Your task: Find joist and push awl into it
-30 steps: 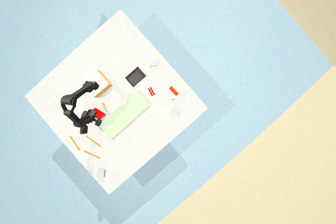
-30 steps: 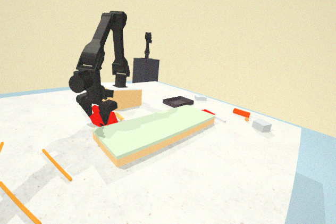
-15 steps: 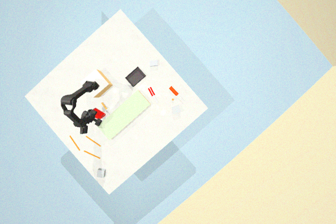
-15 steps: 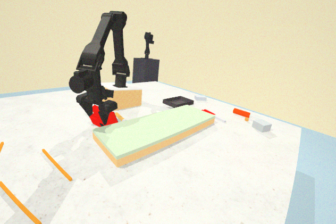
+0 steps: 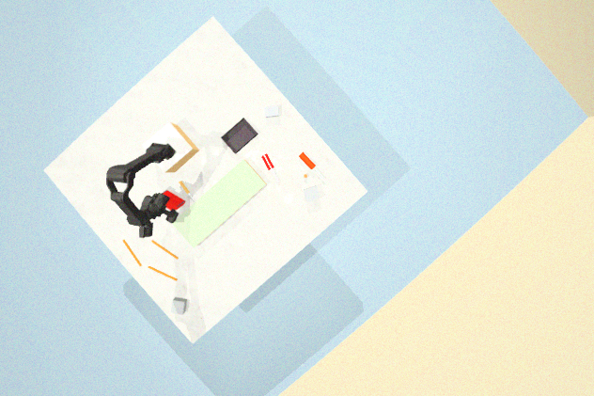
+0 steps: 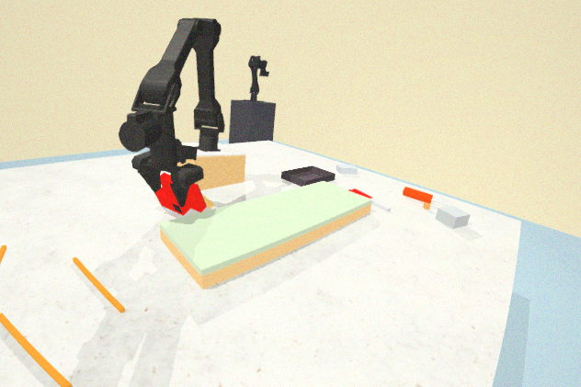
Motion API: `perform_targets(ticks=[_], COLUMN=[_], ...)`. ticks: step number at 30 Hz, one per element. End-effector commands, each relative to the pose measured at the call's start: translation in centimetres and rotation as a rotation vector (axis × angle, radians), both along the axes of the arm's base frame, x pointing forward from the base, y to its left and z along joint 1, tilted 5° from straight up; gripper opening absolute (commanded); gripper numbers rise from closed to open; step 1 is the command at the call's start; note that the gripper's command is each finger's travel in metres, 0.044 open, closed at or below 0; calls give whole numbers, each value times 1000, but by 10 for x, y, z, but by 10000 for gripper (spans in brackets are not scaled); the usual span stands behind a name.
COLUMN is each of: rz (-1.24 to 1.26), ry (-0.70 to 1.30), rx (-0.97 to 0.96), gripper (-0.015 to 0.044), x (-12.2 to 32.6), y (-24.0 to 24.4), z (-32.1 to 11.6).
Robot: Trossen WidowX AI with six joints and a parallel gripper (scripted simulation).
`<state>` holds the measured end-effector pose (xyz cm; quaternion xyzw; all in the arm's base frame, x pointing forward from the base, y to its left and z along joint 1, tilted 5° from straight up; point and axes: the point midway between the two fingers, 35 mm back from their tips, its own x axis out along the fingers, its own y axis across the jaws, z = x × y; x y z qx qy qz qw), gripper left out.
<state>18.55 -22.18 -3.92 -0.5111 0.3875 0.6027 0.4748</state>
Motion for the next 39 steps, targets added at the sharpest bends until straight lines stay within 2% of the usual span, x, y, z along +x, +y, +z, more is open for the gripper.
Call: perform_targets(ticks=[1,13,39], rz=[1,1,-2], ry=[-12,-12,-27], rx=[-17,-17,-96], gripper=[0,0,0], x=[3,2,1], y=[-5,-6,-2], z=[14,39,36])
